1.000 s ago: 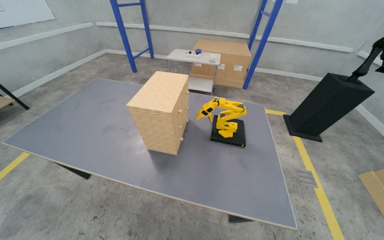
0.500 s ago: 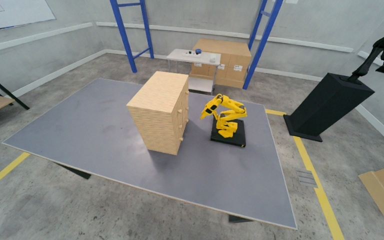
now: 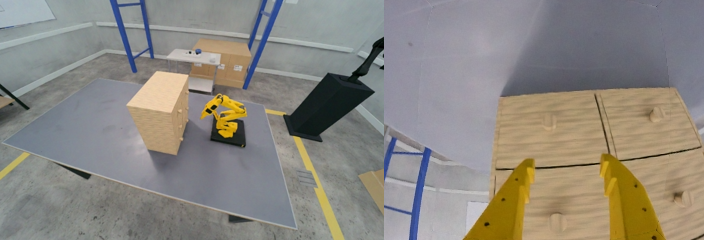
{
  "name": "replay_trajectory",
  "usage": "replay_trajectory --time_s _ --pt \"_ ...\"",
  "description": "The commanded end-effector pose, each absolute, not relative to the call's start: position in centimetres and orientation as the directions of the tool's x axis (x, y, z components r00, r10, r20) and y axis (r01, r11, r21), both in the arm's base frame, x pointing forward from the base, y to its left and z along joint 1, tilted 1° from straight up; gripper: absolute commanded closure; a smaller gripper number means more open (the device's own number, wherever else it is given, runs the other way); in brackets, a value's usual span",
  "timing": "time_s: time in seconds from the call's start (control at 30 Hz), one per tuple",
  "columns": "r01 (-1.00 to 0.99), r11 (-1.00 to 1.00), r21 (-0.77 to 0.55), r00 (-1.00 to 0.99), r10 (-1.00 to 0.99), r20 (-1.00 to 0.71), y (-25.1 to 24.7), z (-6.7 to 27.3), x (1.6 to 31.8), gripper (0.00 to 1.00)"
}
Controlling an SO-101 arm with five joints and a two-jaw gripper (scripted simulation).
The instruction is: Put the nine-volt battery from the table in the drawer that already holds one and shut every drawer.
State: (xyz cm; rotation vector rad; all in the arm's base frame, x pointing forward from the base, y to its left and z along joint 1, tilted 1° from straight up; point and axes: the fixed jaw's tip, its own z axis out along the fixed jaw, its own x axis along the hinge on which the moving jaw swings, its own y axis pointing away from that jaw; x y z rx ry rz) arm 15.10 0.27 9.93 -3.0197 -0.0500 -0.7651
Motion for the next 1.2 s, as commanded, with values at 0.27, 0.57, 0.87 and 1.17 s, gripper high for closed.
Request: replay_trajectory --time_s 0.27,0.57,0.87,1.17 --pt "0.040 -0.999 -0.023 0.873 0.024 0.488 0.43 10.21 15.11 0.79" --pt "-0.070 -0.994 -0.083 0.871 -0.101 0.481 0.37 10.17 15.03 0.79" --pt "-0.265 -0.946 -0.186 0.832 -0.322 0.452 0.29 10.09 14.88 0.79" --pt "-0.408 -0.875 -0.260 0.772 -0.483 0.414 0.26 10.03 14.78 0.79"
